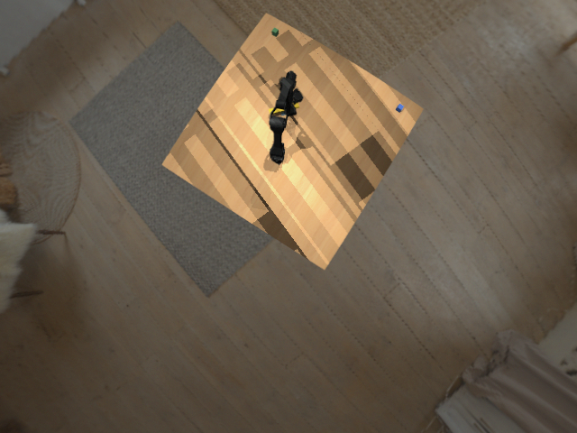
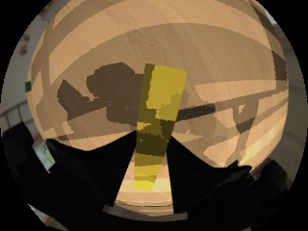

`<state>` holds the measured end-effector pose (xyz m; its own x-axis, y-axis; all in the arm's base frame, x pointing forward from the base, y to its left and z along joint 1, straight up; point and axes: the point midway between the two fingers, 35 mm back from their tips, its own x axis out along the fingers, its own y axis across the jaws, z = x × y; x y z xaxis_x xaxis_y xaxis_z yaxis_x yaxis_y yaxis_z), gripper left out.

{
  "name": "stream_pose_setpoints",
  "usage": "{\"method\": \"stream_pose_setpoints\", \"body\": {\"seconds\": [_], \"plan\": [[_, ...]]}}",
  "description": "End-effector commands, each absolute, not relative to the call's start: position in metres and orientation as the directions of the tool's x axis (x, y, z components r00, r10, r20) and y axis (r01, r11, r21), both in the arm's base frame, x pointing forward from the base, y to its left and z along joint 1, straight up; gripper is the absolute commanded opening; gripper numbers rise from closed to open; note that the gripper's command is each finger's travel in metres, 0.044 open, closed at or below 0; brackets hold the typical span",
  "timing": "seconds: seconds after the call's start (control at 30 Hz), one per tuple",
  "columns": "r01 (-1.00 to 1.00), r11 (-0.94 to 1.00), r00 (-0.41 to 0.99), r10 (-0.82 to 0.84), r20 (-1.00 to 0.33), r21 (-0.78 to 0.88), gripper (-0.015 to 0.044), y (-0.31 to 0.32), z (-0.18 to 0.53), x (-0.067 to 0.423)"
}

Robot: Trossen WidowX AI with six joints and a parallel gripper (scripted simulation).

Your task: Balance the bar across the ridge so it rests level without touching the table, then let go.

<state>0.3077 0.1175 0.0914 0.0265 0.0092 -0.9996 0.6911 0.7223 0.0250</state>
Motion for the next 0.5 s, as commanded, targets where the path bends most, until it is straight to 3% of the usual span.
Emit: {"method": "stream_pose_setpoints", "body": {"seconds": [0.0, 0.47], "plan": [[0.693, 0.721, 0.026, 0.01, -1.0, 0.025, 0.0, 0.1176, 0.0896, 0.3077], [0.693, 0.721, 0.026, 0.01, -1.0, 0.025, 0.0, 0.1174, 0.0884, 0.3078]]}}
